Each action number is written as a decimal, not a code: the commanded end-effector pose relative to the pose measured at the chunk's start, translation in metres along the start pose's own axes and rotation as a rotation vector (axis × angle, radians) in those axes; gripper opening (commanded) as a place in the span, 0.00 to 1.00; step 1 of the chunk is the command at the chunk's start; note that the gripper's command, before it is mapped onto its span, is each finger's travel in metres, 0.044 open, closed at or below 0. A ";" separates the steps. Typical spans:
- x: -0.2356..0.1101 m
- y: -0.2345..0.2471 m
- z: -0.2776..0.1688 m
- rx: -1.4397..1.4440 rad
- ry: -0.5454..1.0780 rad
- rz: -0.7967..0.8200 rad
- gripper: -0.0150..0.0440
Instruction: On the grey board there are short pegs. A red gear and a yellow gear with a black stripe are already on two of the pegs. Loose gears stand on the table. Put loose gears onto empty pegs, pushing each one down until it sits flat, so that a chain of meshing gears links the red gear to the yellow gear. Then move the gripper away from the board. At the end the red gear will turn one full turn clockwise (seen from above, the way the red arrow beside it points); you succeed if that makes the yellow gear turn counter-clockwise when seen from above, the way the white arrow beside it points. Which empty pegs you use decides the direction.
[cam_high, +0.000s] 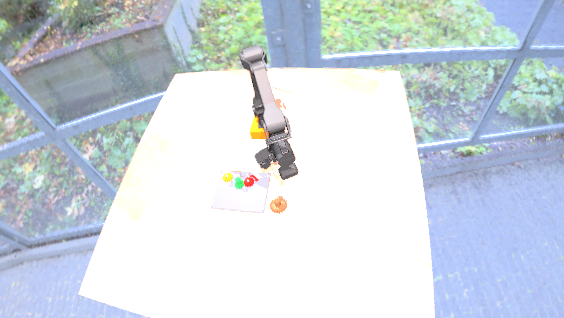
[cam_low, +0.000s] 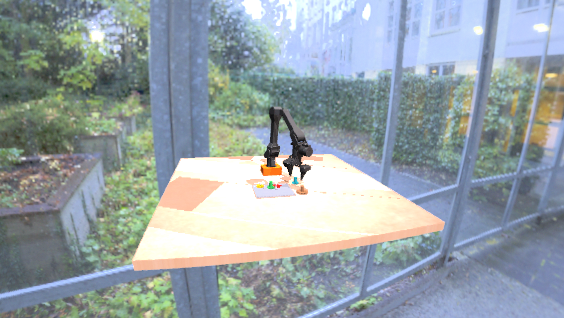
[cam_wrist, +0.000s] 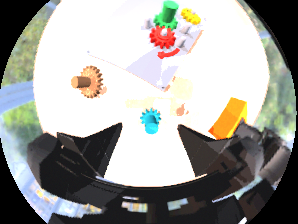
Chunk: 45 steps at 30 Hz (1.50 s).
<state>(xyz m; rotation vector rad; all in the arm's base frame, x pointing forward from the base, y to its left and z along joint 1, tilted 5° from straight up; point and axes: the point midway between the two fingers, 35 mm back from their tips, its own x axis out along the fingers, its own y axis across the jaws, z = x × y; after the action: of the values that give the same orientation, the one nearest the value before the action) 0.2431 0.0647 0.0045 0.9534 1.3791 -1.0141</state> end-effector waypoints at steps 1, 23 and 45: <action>0.004 -0.001 -0.001 0.003 0.004 -0.006 1.00; 0.004 -0.001 -0.001 0.003 0.004 -0.006 0.29; -0.036 0.008 0.000 0.003 0.004 -0.005 0.25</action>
<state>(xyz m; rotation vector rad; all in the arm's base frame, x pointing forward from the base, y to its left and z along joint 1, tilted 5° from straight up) 0.2500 0.0665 0.0307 0.9479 1.3854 -1.0218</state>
